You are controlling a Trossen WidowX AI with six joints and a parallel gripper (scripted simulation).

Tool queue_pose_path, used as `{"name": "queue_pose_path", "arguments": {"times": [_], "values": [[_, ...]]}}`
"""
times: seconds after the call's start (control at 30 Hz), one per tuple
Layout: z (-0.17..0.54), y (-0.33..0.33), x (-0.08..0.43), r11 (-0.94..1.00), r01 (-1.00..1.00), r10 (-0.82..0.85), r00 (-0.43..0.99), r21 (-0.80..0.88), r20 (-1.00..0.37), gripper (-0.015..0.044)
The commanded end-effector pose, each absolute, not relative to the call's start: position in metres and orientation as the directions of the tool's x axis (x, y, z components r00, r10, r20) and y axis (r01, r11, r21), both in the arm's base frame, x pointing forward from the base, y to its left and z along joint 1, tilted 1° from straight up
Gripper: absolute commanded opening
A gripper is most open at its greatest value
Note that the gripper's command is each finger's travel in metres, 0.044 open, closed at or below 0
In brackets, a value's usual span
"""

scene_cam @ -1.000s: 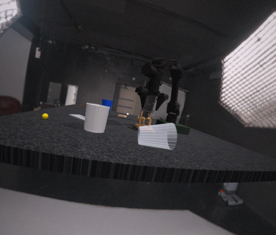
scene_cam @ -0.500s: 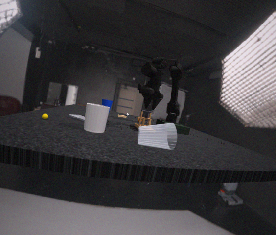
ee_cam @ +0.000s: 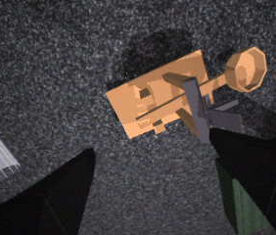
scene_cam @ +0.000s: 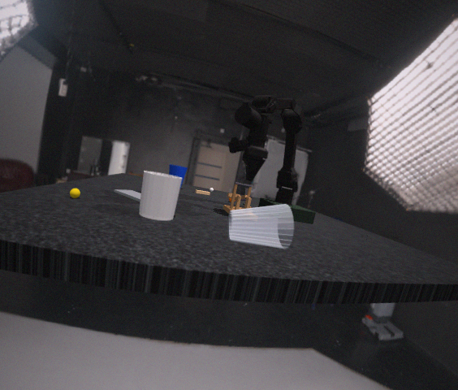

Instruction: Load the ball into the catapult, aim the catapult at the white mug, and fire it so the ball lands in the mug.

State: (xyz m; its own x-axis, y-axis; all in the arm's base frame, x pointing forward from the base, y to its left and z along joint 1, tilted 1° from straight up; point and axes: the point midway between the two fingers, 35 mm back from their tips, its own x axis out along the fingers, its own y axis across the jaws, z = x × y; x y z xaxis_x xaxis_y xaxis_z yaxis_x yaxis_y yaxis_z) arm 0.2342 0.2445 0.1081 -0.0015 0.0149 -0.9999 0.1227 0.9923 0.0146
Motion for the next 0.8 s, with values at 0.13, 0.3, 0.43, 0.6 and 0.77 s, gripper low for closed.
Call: {"name": "queue_pose_path", "arguments": {"times": [0.13,0.3,0.43,0.6,0.77], "values": [[0.1101,0.2442,0.2342,0.990,-0.139,0.014,0.001,0.014,-1.000,0.0440],[0.1108,0.2441,0.2341,0.952,-0.307,0.014,0.002,0.013,-1.000,0.0440],[0.1113,0.2439,0.2340,0.900,-0.435,0.014,0.002,0.012,-1.000,0.0440],[0.1119,0.2438,0.2338,0.812,-0.583,0.014,0.002,0.010,-1.000,0.0440],[0.1126,0.2436,0.2337,0.700,-0.714,0.014,0.002,0.008,-1.000,0.0440]]}}
